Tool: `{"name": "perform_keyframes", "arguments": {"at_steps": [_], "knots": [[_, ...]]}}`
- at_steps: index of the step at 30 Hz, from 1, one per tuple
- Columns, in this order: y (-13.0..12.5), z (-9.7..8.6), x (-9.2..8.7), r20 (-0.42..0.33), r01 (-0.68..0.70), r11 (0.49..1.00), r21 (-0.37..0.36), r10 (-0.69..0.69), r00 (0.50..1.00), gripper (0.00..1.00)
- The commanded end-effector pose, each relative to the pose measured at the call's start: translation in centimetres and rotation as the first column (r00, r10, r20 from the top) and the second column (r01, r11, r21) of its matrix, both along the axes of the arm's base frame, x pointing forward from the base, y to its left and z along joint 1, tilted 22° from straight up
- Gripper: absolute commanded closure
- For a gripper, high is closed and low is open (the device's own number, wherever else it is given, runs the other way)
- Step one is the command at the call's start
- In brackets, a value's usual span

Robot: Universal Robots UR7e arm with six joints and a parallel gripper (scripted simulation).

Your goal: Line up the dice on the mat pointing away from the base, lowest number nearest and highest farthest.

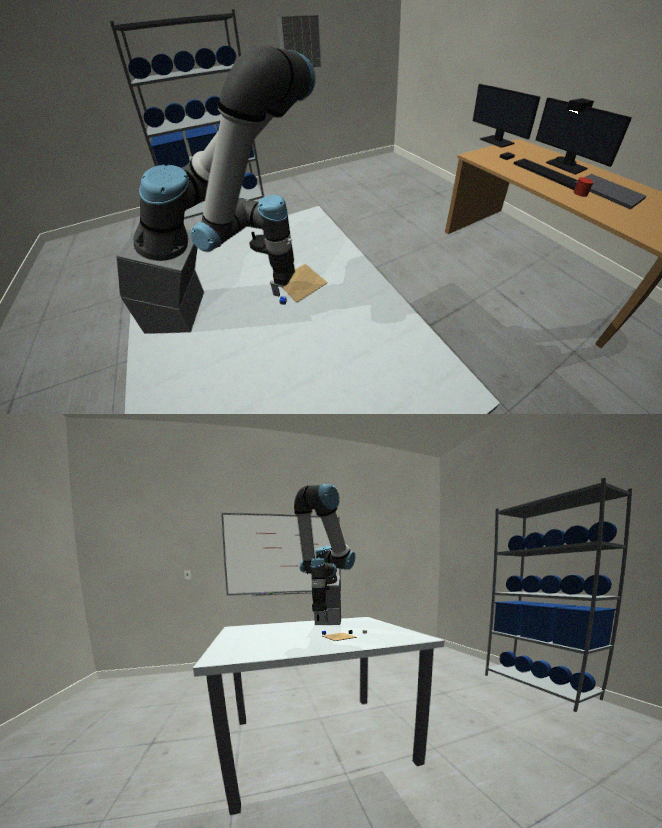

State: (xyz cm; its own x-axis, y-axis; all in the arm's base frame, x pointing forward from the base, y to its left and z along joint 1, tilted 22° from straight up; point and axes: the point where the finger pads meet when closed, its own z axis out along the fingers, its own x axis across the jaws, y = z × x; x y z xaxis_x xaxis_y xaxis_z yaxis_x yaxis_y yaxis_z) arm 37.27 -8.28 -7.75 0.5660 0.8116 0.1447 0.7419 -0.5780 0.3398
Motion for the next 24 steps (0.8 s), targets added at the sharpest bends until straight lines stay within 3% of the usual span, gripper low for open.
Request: {"name": "perform_keyframes", "arguments": {"at_steps": [1,13,24], "knots": [[-0.1,-1.0,0.4,0.002,0.0,1.0,-0.001,0.0,1.0,0.0],[-0.3,-3.4,1.3,0.002,0.0,1.0,-0.001,0.0,1.0,0.0],[-0.4,-4.2,1.6,0.002,0.0,1.0,-0.001,0.0,1.0,0.0]]}}
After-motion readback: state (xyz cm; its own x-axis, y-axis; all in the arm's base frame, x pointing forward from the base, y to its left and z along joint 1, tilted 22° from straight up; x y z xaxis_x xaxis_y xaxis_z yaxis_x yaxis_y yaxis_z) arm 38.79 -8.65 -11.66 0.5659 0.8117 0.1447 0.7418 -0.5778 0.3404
